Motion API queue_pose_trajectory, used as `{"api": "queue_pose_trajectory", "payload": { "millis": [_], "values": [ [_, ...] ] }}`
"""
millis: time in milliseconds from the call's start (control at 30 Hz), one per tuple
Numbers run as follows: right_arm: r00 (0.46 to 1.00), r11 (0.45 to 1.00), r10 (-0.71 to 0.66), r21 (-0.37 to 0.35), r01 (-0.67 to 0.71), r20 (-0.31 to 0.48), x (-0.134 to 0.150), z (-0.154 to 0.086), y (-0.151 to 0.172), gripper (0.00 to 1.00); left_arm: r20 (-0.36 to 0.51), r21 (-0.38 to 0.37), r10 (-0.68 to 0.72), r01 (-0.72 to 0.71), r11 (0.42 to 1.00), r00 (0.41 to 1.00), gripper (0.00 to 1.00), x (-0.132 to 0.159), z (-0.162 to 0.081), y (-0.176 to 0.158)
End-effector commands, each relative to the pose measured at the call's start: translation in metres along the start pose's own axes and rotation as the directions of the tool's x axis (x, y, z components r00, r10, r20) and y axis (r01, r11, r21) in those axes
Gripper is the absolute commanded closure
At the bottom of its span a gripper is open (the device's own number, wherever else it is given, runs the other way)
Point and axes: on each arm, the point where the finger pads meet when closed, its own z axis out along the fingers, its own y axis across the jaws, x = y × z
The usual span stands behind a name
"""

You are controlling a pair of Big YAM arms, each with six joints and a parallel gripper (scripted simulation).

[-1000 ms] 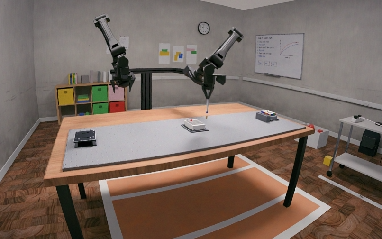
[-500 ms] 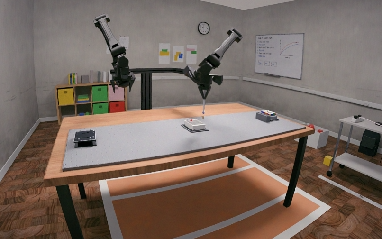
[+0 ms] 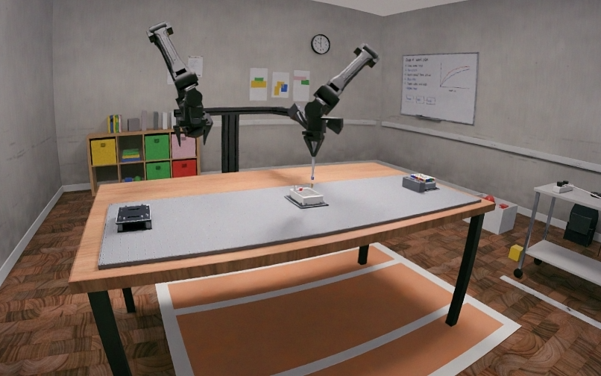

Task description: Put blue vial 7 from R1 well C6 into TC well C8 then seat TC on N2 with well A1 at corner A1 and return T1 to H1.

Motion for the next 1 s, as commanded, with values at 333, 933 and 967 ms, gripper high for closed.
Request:
{"api": "queue_pose_trajectory", "payload": {
  "millis": [333, 933, 967],
  "values": [
    [1.0, 1.0, 0.014, 0.0, -0.014, 0.022, -0.01, -0.005, -0.003, 0.0, 0.01, -0.036, 0.034, -0.033, 0.999, 0.999, 0.91, 0.007, 0.005, 0.004],
    [1.0, 1.0, 0.014, 0.0, -0.014, 0.022, -0.01, -0.005, -0.003, 0.0, 0.03, -0.009, -0.012, 0.012, 1.0, 0.999, 0.91, -0.014, 0.003, 0.003],
    [1.0, 1.0, 0.014, 0.0, -0.014, 0.022, -0.01, -0.005, -0.003, 0.0, 0.03, -0.01, -0.011, 0.011, 1.0, 0.999, 0.91, -0.014, 0.003, 0.003]
  ]
}}
